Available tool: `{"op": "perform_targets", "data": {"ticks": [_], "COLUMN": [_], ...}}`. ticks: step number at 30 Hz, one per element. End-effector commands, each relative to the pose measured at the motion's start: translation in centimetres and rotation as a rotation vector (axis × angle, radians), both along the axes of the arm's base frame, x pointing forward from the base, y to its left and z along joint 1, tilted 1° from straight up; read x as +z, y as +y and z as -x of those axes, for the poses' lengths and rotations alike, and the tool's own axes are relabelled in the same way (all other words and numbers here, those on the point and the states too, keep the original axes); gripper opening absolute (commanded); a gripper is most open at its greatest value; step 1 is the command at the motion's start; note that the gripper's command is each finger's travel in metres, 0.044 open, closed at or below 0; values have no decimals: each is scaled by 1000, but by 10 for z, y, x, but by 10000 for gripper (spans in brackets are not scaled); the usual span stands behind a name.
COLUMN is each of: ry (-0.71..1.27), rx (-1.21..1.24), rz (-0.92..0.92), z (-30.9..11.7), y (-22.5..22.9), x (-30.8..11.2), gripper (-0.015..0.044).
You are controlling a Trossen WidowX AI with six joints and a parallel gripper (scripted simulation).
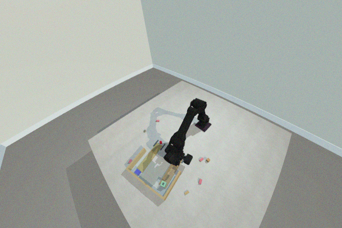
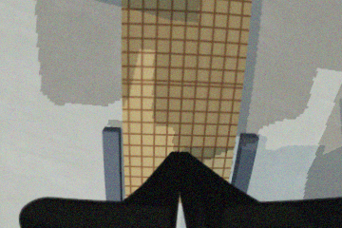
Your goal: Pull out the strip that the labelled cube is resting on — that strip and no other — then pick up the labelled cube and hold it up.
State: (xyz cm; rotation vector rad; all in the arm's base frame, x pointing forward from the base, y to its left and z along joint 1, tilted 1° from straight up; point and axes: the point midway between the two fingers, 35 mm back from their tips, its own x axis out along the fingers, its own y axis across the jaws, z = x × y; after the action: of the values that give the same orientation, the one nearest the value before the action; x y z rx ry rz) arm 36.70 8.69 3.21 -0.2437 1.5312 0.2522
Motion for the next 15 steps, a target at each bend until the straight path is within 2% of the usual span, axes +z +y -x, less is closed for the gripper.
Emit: {"op": "perform_targets", "data": {"ticks": [1,15], "ry": [3,2], "rx": [2,2], "rz": [0,0], "z": [0,-1], "y": [0,0], "x": [-3,-4], "gripper": [0,0]}}
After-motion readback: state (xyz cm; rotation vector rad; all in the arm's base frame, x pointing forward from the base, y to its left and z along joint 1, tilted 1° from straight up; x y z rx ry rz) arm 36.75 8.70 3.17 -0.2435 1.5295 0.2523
